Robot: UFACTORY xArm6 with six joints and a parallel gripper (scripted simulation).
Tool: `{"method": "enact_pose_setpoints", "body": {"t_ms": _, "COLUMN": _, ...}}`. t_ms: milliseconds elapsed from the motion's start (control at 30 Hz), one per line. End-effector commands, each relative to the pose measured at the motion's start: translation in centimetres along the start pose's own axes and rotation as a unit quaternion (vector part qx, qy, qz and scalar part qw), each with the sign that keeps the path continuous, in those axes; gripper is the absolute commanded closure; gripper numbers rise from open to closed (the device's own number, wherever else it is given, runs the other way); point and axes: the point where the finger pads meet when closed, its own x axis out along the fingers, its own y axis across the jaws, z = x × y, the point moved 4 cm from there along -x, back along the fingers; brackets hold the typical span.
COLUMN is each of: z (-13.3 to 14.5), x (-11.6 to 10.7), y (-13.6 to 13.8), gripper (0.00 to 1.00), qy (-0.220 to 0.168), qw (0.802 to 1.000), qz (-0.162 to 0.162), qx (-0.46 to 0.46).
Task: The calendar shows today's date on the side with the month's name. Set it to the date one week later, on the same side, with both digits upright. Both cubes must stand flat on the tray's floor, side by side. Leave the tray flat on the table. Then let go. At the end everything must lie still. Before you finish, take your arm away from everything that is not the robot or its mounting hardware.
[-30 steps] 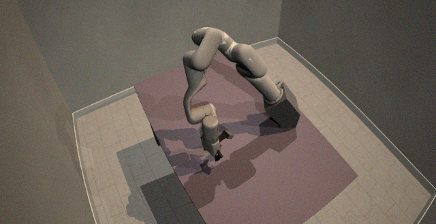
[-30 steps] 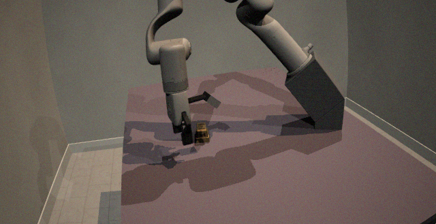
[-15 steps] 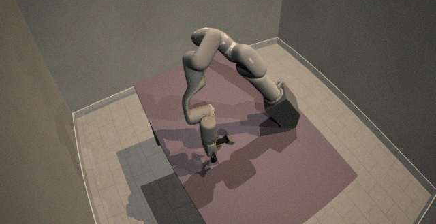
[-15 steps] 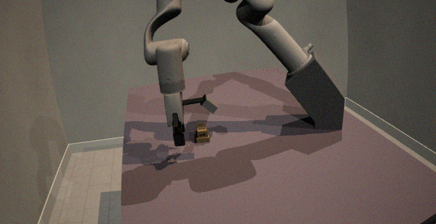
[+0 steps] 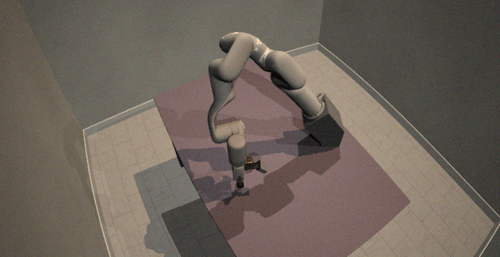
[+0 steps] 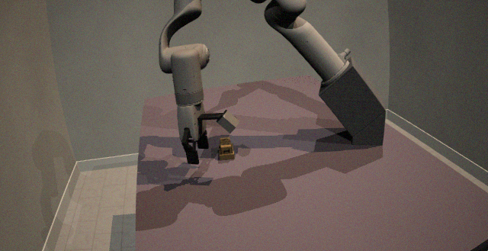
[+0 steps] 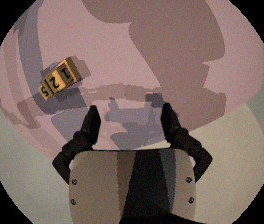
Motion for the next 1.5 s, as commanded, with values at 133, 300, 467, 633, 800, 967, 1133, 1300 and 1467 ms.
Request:
{"method": "enact_pose_setpoints", "body": {"t_ms": 133, "z": 0.5, "x": -0.1, "y": 0.3, "gripper": 0.0, "qy": -0.006, "qw": 0.999, "qz": 0.002, "qx": 0.044}}
{"method": "enact_pose_setpoints", "body": {"t_ms": 300, "z": 0.5, "x": 0.6, "y": 0.3, "gripper": 0.0, "qy": -0.006, "qw": 0.999, "qz": 0.002, "qx": 0.044}}
{"method": "enact_pose_setpoints", "body": {"t_ms": 467, "z": 0.5, "x": 2.0, "y": 0.3, "gripper": 0.0, "qy": -0.006, "qw": 0.999, "qz": 0.002, "qx": 0.044}}
{"method": "enact_pose_setpoints", "body": {"t_ms": 633, "z": 0.5, "x": 2.8, "y": 0.3, "gripper": 0.0, "qy": -0.006, "qw": 0.999, "qz": 0.002, "qx": 0.044}}
{"method": "enact_pose_setpoints", "body": {"t_ms": 800, "z": 0.5, "x": 3.3, "y": 0.3, "gripper": 0.0, "qy": -0.006, "qw": 0.999, "qz": 0.002, "qx": 0.044}}
{"method": "enact_pose_setpoints", "body": {"t_ms": 967, "z": 0.5, "x": 3.3, "y": 0.3, "gripper": 0.0, "qy": -0.006, "qw": 0.999, "qz": 0.002, "qx": 0.044}}
{"method": "enact_pose_setpoints", "body": {"t_ms": 1133, "z": 0.5, "x": 3.3, "y": 0.3, "gripper": 0.0, "qy": -0.006, "qw": 0.999, "qz": 0.002, "qx": 0.044}}
{"method": "enact_pose_setpoints", "body": {"t_ms": 1300, "z": 0.5, "x": 3.3, "y": 0.3, "gripper": 0.0, "qy": -0.006, "qw": 0.999, "qz": 0.002, "qx": 0.044}}
{"method": "enact_pose_setpoints", "body": {"t_ms": 1467, "z": 0.5, "x": 3.3, "y": 0.3, "gripper": 0.0, "qy": -0.006, "qw": 0.999, "qz": 0.002, "qx": 0.044}}
